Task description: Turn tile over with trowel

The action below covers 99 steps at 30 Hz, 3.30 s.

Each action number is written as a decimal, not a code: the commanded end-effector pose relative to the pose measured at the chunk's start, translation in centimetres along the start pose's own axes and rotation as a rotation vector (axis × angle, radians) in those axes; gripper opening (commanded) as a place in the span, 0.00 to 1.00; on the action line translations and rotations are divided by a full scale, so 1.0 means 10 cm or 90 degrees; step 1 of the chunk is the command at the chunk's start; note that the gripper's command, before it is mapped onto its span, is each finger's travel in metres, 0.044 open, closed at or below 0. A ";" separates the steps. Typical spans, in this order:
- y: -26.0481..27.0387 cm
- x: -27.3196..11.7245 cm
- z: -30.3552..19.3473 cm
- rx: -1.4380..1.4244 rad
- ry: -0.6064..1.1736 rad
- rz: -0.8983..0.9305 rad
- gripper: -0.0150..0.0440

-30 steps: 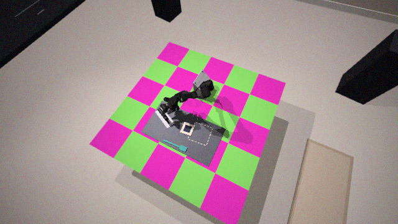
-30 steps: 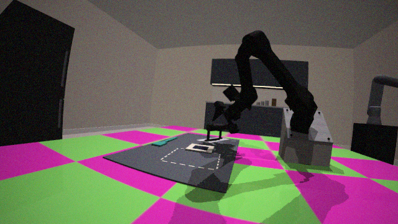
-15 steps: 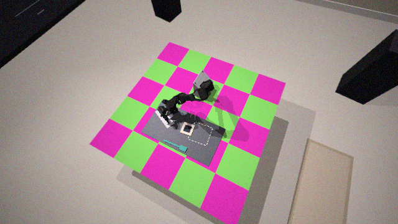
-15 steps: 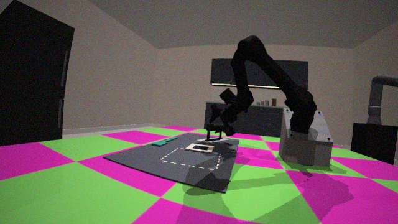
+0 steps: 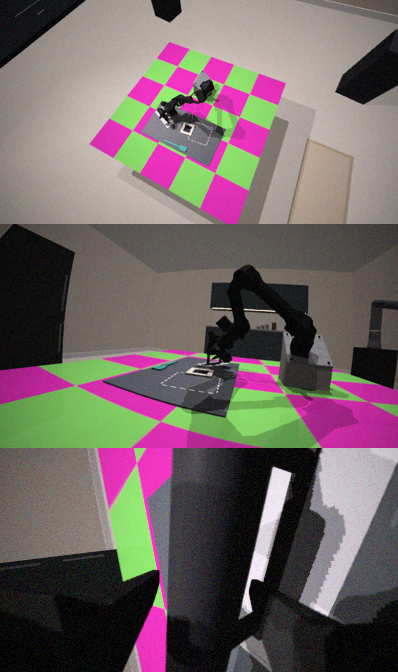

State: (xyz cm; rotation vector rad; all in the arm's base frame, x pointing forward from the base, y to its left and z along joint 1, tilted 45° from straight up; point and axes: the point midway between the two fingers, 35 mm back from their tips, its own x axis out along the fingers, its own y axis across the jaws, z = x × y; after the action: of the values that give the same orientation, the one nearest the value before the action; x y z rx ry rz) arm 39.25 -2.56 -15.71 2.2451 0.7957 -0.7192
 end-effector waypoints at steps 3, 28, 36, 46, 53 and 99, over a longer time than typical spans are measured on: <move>0.00 0.04 0.00 0.001 0.000 0.002 0.58; 0.04 0.02 0.00 0.001 -0.001 0.002 0.25; 0.44 -0.32 0.01 -0.001 -0.001 0.002 0.25; 0.45 -0.35 -0.11 -0.040 0.032 0.003 0.25; 0.37 -0.36 -0.43 -0.153 0.127 0.009 0.25; -0.07 -0.17 -0.81 -0.275 0.228 0.019 0.25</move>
State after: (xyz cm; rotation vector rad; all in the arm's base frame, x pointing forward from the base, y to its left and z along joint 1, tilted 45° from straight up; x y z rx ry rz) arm 39.82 2.93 -9.70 2.0004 0.9880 -0.1026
